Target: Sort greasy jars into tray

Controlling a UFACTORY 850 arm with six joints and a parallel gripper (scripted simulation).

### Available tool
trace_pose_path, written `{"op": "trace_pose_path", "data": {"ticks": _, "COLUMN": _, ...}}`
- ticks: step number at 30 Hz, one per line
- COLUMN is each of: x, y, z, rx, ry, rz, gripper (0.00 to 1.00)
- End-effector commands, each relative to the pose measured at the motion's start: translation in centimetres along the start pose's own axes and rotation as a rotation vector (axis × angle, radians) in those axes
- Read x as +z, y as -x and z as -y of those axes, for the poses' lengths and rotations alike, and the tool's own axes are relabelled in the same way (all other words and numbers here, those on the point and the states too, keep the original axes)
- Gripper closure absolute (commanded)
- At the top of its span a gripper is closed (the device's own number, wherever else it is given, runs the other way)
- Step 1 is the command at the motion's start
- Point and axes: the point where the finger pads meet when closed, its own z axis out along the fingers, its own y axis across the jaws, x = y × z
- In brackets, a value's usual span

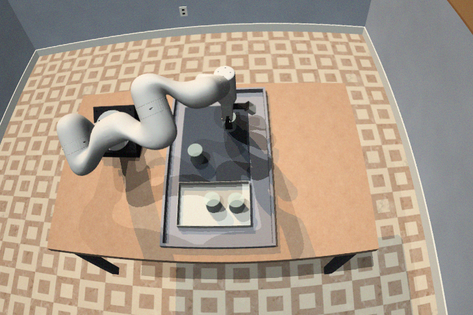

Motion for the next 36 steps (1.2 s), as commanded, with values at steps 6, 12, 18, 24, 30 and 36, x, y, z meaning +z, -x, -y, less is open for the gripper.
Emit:
{"op": "trace_pose_path", "data": {"ticks": 6, "x": -0.09, "y": -0.08, "z": 0.01, "rx": 0.001, "ry": -0.001, "rz": -0.002, "gripper": 0.24}}
{"op": "trace_pose_path", "data": {"ticks": 12, "x": -0.09, "y": -0.08, "z": 0.01, "rx": 0.001, "ry": -0.001, "rz": -0.002, "gripper": 0.27}}
{"op": "trace_pose_path", "data": {"ticks": 18, "x": -0.09, "y": -0.08, "z": 0.01, "rx": 0.001, "ry": -0.001, "rz": -0.002, "gripper": 0.27}}
{"op": "trace_pose_path", "data": {"ticks": 24, "x": -0.09, "y": -0.08, "z": 0.01, "rx": 0.001, "ry": -0.001, "rz": -0.002, "gripper": 0.27}}
{"op": "trace_pose_path", "data": {"ticks": 30, "x": -0.09, "y": -0.08, "z": 0.01, "rx": 0.001, "ry": -0.001, "rz": -0.002, "gripper": 0.30}}
{"op": "trace_pose_path", "data": {"ticks": 36, "x": -0.09, "y": -0.08, "z": 0.01, "rx": 0.001, "ry": -0.001, "rz": -0.002, "gripper": 0.30}}
